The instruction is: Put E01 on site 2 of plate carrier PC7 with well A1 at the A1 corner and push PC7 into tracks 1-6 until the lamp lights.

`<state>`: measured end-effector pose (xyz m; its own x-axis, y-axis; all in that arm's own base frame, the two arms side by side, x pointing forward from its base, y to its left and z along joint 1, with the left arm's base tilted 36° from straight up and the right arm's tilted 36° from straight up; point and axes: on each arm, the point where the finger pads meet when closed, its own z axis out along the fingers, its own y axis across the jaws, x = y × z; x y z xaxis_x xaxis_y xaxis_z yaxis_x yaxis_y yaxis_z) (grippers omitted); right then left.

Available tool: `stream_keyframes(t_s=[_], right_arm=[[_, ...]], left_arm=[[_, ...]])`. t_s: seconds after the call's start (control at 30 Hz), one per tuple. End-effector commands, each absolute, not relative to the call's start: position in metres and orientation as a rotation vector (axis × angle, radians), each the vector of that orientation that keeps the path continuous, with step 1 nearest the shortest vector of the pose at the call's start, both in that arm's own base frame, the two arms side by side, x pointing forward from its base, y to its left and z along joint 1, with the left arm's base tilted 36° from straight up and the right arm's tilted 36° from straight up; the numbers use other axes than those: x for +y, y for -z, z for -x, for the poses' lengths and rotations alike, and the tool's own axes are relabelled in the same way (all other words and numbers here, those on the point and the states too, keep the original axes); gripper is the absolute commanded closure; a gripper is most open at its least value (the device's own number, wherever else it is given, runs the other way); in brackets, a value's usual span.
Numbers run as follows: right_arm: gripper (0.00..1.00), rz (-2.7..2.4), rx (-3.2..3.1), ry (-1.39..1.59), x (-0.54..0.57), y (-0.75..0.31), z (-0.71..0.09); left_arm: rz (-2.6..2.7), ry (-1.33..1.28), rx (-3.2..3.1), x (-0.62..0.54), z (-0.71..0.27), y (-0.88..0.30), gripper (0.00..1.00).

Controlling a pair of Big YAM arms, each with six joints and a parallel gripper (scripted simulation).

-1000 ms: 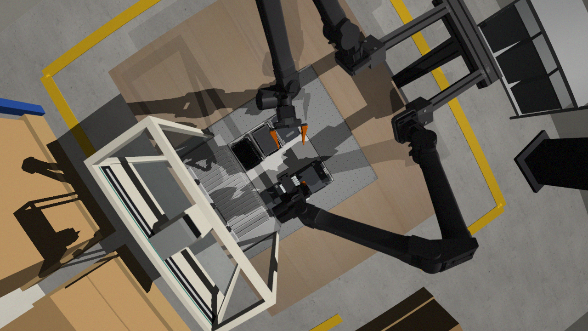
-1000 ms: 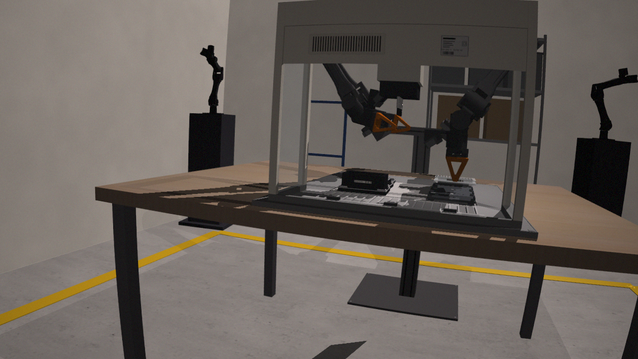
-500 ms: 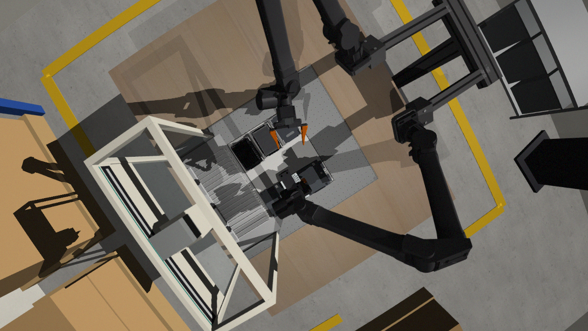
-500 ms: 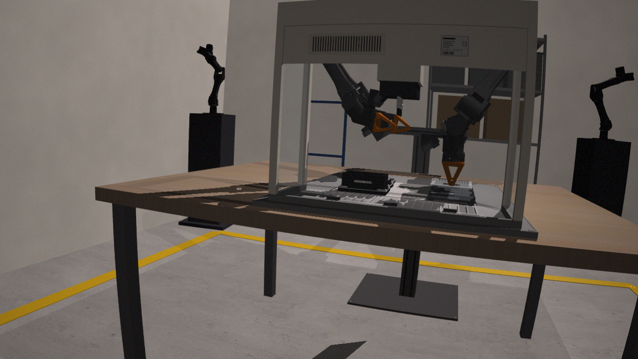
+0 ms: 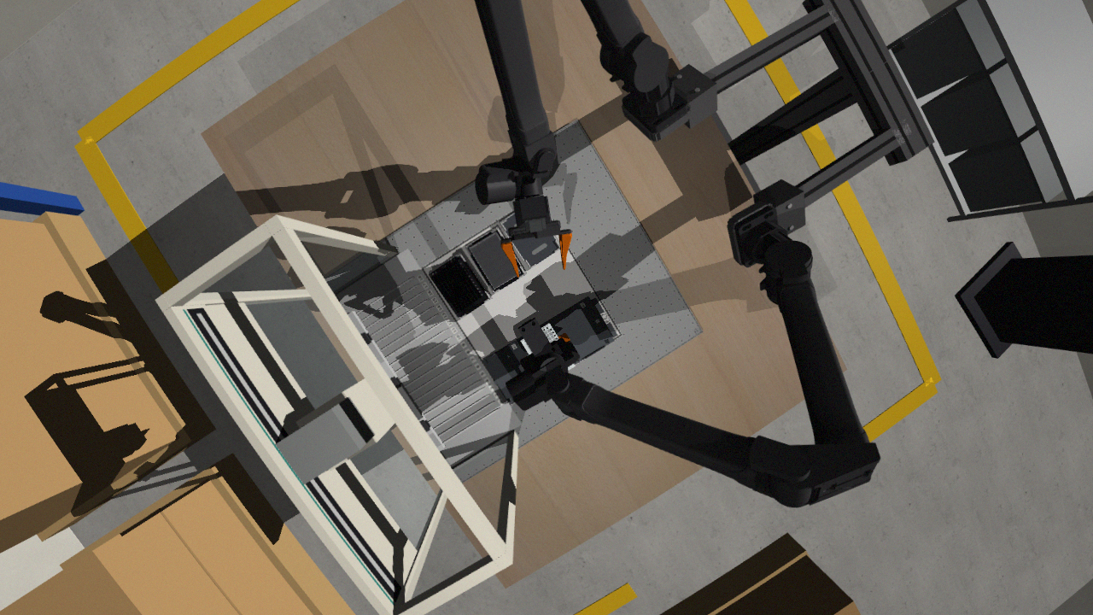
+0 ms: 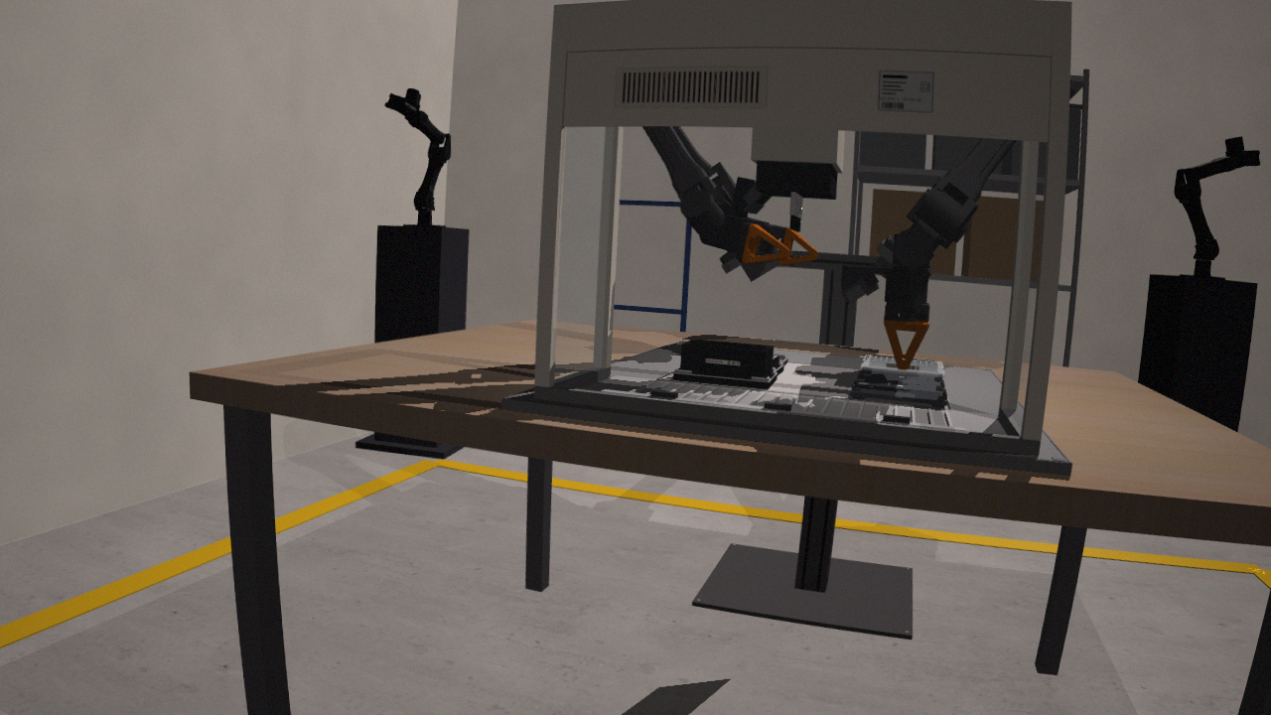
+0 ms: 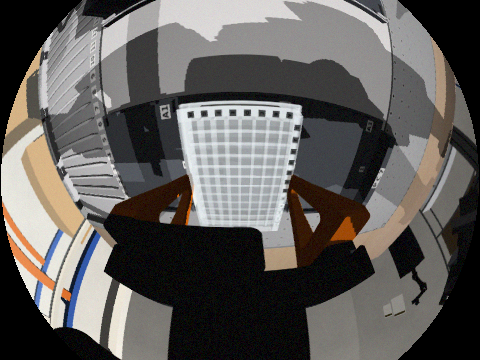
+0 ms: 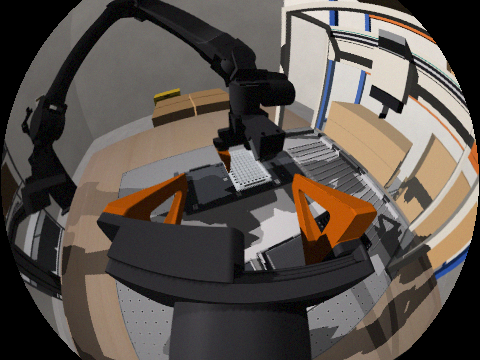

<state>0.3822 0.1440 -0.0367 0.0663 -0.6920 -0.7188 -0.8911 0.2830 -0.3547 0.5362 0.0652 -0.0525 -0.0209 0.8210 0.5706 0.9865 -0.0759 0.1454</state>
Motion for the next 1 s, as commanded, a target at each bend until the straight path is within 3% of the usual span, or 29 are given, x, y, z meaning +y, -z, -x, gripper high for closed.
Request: stream_keyframes(t_s=[0.0, 0.63, 0.7, 0.97], right_arm=[[0.00, 1.447, 1.654, -0.263, 0.145, 0.030, -0.396], [0.00, 1.447, 1.654, -0.263, 0.145, 0.030, -0.396], [0.00, 1.447, 1.654, -0.263, 0.145, 0.030, -0.396], [0.00, 1.447, 1.654, -0.263, 0.145, 0.030, -0.396]], left_arm=[[1.963, 0.781, -1.902, 0.072, -0.548, 0.052, 0.21], [1.957, 0.793, -1.913, 0.075, -0.552, 0.059, 0.21], [1.960, 0.783, -1.904, 0.075, -0.550, 0.059, 0.00], [1.966, 0.807, -1.908, 0.062, -0.547, 0.044, 0.00]])
